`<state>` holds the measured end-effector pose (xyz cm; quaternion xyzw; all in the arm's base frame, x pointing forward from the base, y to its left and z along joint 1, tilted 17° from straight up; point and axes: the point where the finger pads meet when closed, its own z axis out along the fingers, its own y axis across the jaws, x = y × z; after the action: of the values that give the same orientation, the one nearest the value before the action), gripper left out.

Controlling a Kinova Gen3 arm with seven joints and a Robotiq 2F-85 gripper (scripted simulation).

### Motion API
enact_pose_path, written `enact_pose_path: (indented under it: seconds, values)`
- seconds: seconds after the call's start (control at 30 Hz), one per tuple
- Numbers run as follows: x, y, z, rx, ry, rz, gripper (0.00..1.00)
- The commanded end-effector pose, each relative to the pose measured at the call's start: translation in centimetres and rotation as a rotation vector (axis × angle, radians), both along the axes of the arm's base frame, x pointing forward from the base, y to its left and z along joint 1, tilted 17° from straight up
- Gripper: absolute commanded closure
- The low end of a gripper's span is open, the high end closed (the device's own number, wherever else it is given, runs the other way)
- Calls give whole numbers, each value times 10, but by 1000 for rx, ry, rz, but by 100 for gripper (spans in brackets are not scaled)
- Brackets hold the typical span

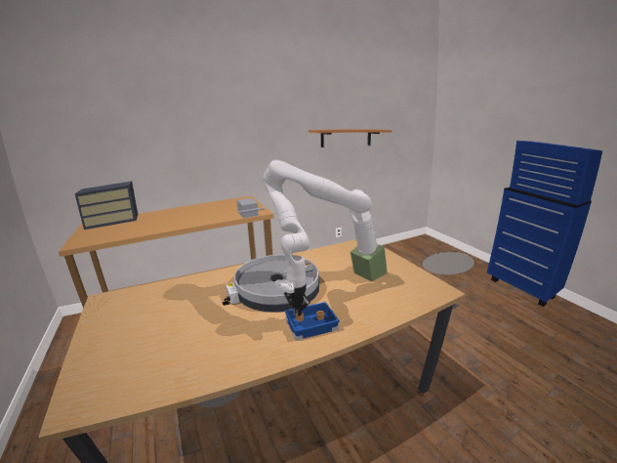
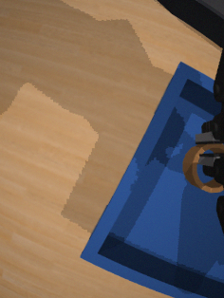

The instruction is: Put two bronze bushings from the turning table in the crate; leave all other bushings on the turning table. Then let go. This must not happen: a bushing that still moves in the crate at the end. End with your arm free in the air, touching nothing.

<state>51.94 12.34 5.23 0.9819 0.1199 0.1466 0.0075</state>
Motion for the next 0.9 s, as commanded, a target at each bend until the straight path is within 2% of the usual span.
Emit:
enact_pose_path:
  seconds: [0.0,0.87]
  values:
    - [-1,2,-2,2,4,2,100]
    - [2,2,-11,2,4,2,100]
